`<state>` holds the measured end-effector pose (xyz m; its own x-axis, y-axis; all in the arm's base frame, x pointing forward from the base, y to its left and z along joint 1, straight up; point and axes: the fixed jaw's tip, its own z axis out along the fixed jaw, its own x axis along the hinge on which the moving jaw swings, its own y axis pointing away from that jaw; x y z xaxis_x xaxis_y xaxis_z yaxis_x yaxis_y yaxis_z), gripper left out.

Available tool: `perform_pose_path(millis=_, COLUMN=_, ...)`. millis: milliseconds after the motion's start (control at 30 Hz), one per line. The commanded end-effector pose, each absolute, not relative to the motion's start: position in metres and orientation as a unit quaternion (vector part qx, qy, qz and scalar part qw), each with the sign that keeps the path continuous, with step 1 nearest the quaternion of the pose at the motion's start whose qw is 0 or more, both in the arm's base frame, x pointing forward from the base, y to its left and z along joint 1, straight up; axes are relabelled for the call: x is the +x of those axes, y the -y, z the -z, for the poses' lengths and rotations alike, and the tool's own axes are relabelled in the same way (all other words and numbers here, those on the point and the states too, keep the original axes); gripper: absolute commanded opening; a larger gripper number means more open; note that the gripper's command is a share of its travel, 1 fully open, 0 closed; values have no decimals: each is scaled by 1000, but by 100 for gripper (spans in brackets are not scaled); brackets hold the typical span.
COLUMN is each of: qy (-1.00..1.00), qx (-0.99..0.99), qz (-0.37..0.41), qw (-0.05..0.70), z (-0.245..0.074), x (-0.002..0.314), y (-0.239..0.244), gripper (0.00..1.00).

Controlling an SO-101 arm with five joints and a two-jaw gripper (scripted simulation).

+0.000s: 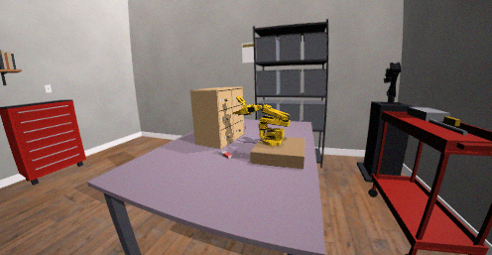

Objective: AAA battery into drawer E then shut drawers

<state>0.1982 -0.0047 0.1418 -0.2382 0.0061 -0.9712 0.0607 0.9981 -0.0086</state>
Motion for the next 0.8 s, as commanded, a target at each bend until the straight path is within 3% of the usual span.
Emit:
perform_pose_path(millis=0, qy=-784, qx=15, qz=18, qw=620, z=-145, x=195, y=2, gripper=50)
perform_pose_path(millis=767, qy=-782, qx=16, qz=18, qw=623, z=-145, x=196, y=2, gripper=50)
